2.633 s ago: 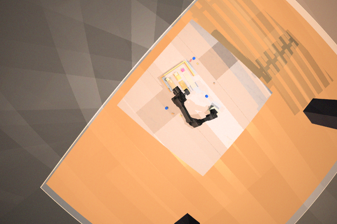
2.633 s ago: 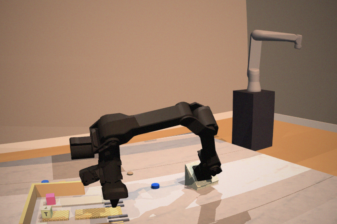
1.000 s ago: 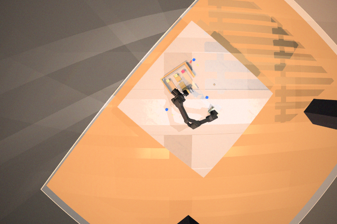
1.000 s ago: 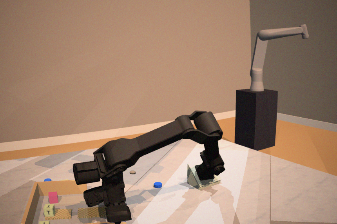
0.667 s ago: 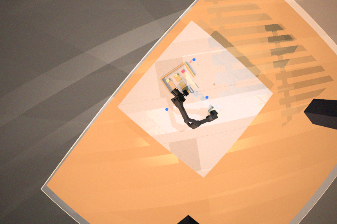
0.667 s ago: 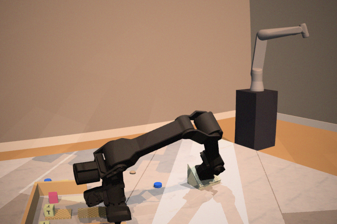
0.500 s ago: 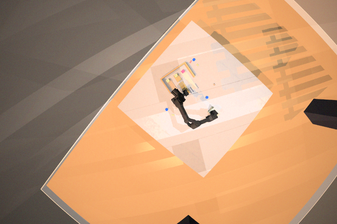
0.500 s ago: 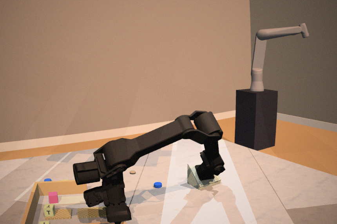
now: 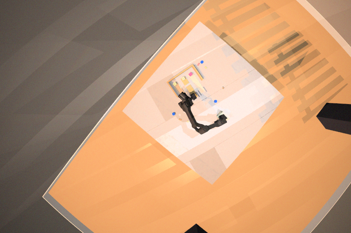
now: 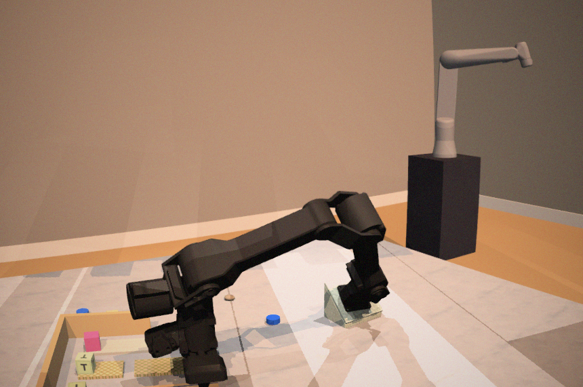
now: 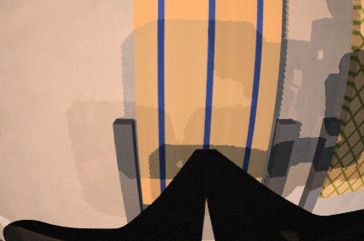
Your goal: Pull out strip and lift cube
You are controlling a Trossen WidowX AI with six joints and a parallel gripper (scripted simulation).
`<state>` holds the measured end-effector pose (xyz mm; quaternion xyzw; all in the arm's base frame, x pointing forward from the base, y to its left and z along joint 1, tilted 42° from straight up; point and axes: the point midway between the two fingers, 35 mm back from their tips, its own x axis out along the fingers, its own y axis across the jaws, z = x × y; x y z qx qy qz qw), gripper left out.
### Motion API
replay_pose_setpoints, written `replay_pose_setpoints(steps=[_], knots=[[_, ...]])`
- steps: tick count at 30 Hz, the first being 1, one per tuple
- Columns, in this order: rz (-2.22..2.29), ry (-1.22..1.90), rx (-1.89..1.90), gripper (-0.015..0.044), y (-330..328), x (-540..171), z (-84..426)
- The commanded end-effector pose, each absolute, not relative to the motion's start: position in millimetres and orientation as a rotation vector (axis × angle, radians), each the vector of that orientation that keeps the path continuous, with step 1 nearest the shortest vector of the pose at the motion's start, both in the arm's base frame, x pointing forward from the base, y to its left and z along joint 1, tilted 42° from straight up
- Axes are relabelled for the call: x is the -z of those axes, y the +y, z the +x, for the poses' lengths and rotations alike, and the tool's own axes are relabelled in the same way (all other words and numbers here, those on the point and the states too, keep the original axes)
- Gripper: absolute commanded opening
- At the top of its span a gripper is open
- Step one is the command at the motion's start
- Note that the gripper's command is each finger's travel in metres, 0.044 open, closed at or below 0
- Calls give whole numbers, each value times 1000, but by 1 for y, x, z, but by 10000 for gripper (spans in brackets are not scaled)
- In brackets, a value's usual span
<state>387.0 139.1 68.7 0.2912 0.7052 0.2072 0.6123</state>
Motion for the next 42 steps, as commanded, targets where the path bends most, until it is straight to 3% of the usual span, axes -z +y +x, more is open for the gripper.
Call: replay_pose_setpoints(steps=[1, 42], knots=[[678, 1628, -479, 0, 141, -68, 387], [679, 1630, -478, 0, 144, -71, 351]])
